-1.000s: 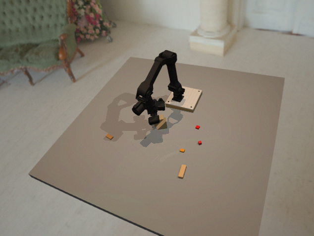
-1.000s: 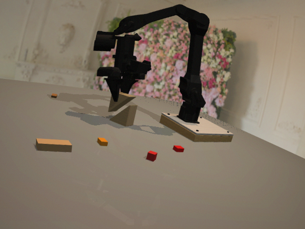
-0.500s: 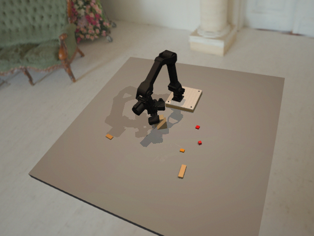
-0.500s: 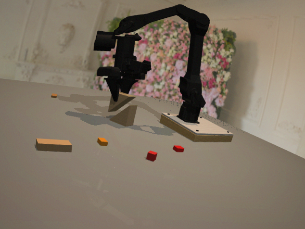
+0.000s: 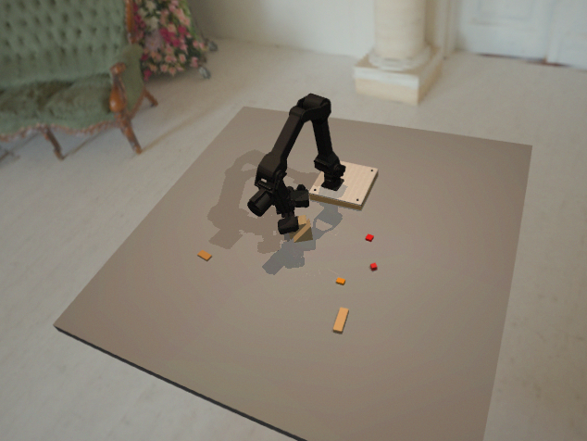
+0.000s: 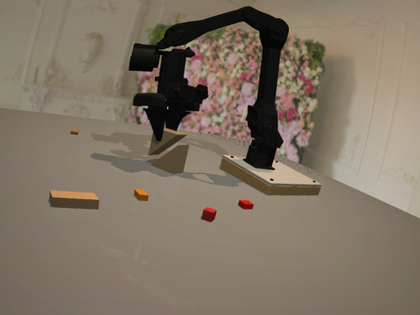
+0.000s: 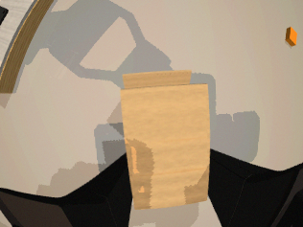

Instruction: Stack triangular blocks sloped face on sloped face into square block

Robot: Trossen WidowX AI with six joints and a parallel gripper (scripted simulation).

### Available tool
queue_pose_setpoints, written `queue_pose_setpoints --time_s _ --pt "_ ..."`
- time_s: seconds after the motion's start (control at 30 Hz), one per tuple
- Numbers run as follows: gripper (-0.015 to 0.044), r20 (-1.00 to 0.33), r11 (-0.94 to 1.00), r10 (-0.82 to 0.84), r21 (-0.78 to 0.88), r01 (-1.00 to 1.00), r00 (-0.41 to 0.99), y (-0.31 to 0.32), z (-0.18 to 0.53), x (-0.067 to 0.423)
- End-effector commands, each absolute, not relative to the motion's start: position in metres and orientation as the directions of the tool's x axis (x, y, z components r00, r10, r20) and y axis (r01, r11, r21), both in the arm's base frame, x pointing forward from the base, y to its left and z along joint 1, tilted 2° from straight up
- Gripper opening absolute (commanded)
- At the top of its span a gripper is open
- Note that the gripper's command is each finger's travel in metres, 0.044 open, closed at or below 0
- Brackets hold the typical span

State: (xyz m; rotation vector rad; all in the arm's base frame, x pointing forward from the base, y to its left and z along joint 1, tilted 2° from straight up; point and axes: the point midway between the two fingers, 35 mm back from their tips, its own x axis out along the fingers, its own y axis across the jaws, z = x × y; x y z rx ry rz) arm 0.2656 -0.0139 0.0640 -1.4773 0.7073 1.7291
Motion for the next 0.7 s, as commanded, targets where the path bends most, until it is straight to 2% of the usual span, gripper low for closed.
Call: queue_pose_setpoints --time_s 0.0,0.67 --pt "0.0000 -0.980 -0.567 0.189 -0.057 -0.822 -0.062 -0.012 0.061 0.265" --pt "0.0000 -0.980 -0.566 0.190 -0.059 -0.823 -0.061 -0.008 0.049 0.262"
